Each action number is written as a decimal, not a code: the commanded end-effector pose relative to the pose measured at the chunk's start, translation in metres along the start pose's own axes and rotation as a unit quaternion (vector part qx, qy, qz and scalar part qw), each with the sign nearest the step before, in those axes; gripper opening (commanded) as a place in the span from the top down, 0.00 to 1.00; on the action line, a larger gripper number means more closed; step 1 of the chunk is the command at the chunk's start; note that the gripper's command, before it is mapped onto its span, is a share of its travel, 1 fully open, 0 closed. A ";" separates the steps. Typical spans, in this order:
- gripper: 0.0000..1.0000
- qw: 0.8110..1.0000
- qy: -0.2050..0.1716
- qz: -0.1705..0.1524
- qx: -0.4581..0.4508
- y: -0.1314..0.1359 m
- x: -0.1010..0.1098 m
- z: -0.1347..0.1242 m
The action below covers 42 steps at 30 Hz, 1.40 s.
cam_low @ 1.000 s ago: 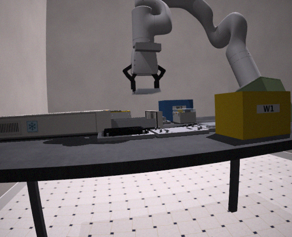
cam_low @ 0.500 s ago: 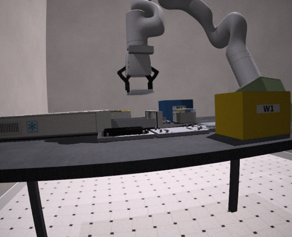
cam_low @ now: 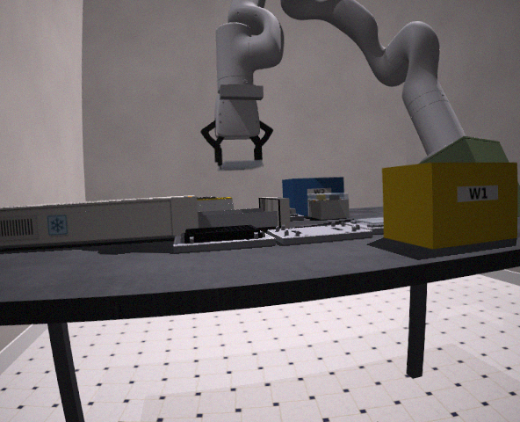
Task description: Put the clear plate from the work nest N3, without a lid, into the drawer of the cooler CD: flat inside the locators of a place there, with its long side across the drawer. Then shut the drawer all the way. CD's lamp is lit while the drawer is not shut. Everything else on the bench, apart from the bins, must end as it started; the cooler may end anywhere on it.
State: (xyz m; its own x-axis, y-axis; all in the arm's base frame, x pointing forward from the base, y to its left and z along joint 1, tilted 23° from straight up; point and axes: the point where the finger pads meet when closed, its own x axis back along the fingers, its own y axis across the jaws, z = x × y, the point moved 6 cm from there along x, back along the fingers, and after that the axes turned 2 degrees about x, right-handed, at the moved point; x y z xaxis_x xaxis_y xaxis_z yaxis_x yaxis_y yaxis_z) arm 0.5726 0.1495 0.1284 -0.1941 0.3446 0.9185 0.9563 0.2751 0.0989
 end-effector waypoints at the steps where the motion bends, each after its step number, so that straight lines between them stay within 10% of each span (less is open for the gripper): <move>1: 1.00 1.000 0.000 0.000 0.000 0.002 0.001 -0.001; 42: 1.00 1.000 0.000 0.000 0.000 0.001 -0.048 0.000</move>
State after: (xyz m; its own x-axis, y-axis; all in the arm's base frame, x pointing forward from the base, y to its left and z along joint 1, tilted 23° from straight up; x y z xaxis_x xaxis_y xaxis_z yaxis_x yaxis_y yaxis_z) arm 0.5808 0.1354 0.0902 -0.1929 0.3443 0.9188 0.9564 0.2752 0.0976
